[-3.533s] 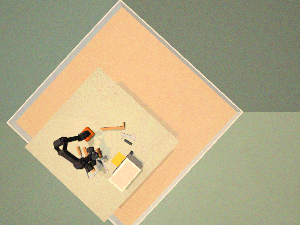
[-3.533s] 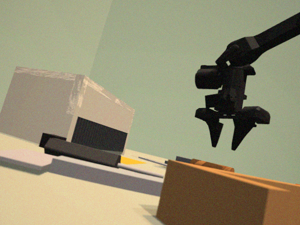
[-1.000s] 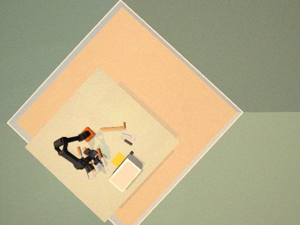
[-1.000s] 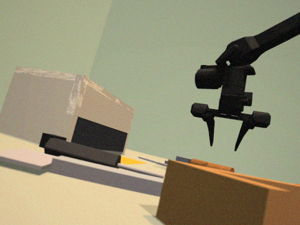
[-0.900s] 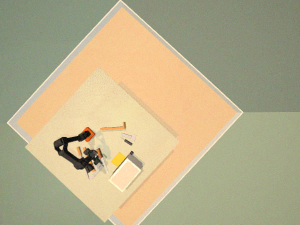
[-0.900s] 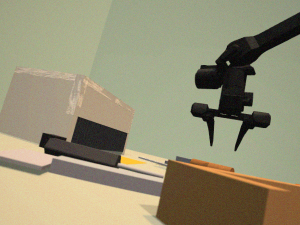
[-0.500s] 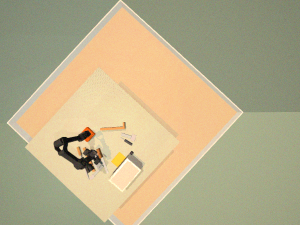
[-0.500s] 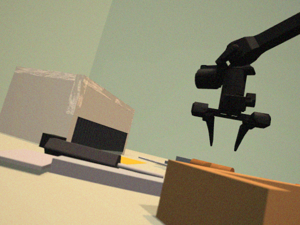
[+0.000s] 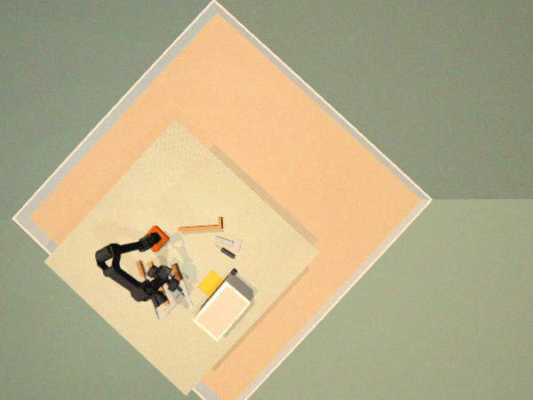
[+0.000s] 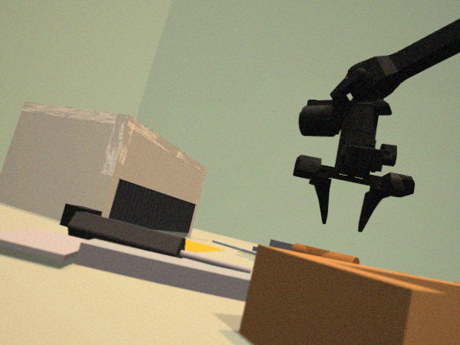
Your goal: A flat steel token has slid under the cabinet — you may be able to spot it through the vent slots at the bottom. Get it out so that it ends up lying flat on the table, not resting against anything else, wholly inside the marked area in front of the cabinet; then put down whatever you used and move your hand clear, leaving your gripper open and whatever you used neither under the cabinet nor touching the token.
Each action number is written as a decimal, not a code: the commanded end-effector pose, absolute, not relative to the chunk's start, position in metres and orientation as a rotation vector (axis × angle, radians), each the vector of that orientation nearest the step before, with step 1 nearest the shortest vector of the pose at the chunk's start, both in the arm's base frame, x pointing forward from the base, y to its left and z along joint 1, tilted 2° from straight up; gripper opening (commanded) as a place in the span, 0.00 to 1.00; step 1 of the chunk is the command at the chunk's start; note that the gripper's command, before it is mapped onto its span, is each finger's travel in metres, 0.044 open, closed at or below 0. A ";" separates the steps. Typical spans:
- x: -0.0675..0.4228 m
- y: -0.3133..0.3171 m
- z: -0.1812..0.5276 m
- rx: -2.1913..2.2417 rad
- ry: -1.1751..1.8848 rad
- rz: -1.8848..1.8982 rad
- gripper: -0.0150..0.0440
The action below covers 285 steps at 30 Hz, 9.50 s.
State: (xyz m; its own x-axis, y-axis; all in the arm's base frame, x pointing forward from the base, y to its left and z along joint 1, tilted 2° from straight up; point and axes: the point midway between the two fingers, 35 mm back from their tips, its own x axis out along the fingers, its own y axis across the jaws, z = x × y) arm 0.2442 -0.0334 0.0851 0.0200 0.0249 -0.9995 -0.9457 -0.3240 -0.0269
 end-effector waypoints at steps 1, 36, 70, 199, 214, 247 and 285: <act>0.244 -0.034 0.085 -1.469 0.982 1.464 0.71; 0.244 -0.033 0.085 -1.663 0.801 1.651 0.71; 0.244 -0.033 0.085 -1.843 0.598 1.823 0.71; 0.247 -0.036 0.013 -1.994 0.397 1.960 0.25; 0.247 -0.036 0.013 -1.919 0.502 1.890 0.25; 0.247 -0.038 0.014 -1.844 0.599 1.820 0.25; 0.247 -0.053 0.015 -1.971 0.433 1.942 0.25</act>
State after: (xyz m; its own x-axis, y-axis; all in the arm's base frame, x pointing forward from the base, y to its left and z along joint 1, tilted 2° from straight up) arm 0.2456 -0.0530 0.0137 0.0157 0.0200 -0.9997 -0.4478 -0.8938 -0.0249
